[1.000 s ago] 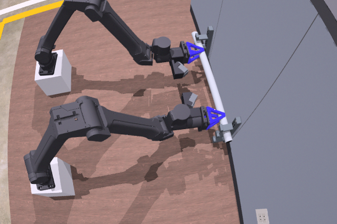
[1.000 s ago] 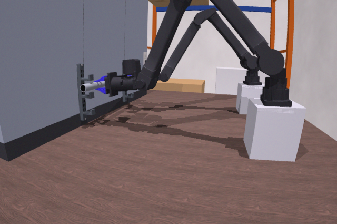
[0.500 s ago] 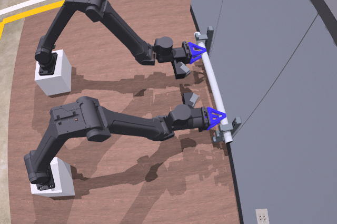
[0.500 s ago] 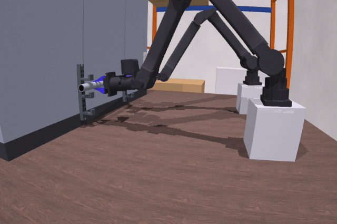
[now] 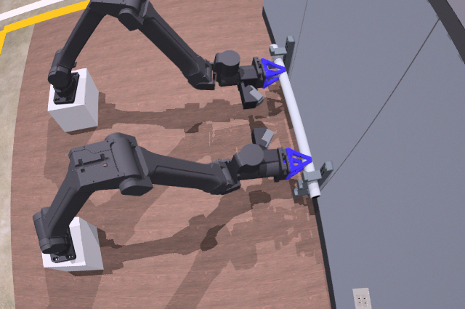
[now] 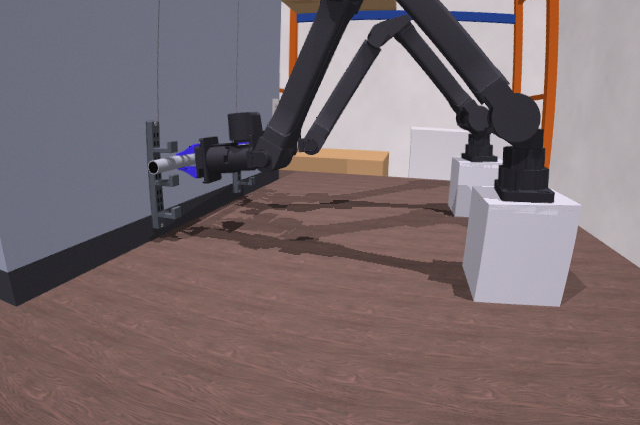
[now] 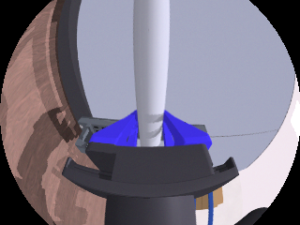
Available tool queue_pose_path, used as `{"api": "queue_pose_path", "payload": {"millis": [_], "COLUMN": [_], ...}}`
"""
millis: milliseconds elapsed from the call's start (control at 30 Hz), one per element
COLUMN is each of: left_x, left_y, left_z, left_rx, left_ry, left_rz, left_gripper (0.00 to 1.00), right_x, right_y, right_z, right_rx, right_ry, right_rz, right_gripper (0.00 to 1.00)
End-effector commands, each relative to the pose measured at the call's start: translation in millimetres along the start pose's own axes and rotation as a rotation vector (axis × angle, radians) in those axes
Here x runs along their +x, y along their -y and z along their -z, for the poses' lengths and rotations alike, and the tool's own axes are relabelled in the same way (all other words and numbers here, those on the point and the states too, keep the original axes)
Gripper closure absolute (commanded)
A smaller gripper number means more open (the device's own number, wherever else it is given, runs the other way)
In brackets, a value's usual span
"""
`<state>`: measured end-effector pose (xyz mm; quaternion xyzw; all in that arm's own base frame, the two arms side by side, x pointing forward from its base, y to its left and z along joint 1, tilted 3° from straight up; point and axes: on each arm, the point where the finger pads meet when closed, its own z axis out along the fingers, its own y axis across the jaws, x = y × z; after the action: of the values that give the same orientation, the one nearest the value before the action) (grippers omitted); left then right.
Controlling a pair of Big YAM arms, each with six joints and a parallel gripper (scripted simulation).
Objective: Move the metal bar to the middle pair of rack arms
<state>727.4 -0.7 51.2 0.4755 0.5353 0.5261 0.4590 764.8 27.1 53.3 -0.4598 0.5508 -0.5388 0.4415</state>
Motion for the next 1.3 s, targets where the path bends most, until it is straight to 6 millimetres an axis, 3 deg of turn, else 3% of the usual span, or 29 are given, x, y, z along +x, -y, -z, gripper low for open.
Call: {"api": "queue_pose_path", "payload": {"millis": [0, 967, 1100, 1267], "left_x": [-7, -1, 2, 5], "left_y": [-58, -61, -78, -80], "left_z": [-30, -34, -40, -38], "left_rx": [-0.118, -0.118, -0.118, -0.118], "left_ry": [0.007, 0.007, 0.007, 0.007], "left_rz": [0.017, 0.017, 0.017, 0.017], "left_gripper": [1.0, 1.0, 1.0, 1.0], "right_x": [-16, -25, -27, -30], "right_y": [44, 48, 50, 51], "right_z": [-18, -15, -14, -13], "right_rx": [0.083, 0.083, 0.083, 0.083], "right_ry": [0.021, 0.021, 0.021, 0.021], "right_rz": [-0.018, -0.018, -0.018, -0.018], "right_gripper": [1.0, 1.0, 1.0, 1.0]}}
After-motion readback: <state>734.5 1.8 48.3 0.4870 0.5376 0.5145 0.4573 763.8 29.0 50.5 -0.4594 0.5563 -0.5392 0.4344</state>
